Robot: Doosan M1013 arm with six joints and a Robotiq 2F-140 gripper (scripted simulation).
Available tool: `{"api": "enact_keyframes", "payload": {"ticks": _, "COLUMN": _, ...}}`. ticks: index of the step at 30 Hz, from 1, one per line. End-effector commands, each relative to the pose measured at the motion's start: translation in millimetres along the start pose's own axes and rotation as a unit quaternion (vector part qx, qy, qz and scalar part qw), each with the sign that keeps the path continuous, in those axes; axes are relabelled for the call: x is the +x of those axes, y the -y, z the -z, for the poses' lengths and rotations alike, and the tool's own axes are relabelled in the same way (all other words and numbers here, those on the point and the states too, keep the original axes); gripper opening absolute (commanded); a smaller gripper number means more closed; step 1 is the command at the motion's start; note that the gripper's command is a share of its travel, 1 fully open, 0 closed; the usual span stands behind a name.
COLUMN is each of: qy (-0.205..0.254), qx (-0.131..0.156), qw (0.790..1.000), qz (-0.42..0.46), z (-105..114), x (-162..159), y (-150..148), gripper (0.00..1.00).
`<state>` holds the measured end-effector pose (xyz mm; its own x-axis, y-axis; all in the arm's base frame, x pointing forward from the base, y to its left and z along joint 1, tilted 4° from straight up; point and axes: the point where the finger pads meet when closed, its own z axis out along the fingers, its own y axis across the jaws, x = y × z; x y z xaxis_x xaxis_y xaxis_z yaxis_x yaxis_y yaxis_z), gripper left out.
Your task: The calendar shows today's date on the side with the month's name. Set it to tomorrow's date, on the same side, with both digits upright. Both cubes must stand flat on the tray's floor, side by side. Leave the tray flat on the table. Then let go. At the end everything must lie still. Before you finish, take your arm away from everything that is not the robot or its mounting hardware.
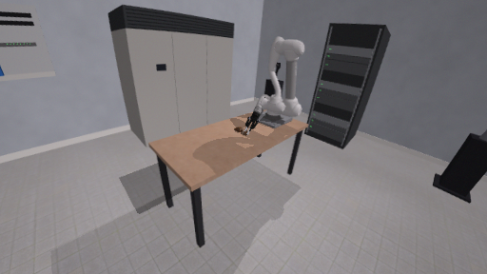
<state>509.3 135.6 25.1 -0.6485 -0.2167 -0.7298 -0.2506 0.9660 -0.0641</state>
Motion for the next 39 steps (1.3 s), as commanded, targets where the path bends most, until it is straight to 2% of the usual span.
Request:
{"api": "enact_keyframes", "payload": {"ticks": 1, "qy": 0.000, "qx": 0.000, "qw": 1.000, "qz": 0.000, "z": 0.0, "x": 0.1, "y": -0.1, "gripper": 0.17}}
{"api": "enact_keyframes", "payload": {"ticks": 27, "qy": 0.000, "qx": 0.000, "qw": 1.000, "qz": 0.000, "z": 1.6, "x": -1.6, "y": -0.1, "gripper": 0.17}}
{"api": "enact_keyframes", "payload": {"ticks": 39, "qy": 0.000, "qx": 0.000, "qw": 1.000, "qz": 0.000, "z": 29.7, "x": -29.6, "y": 0.0, "gripper": 0.17}}
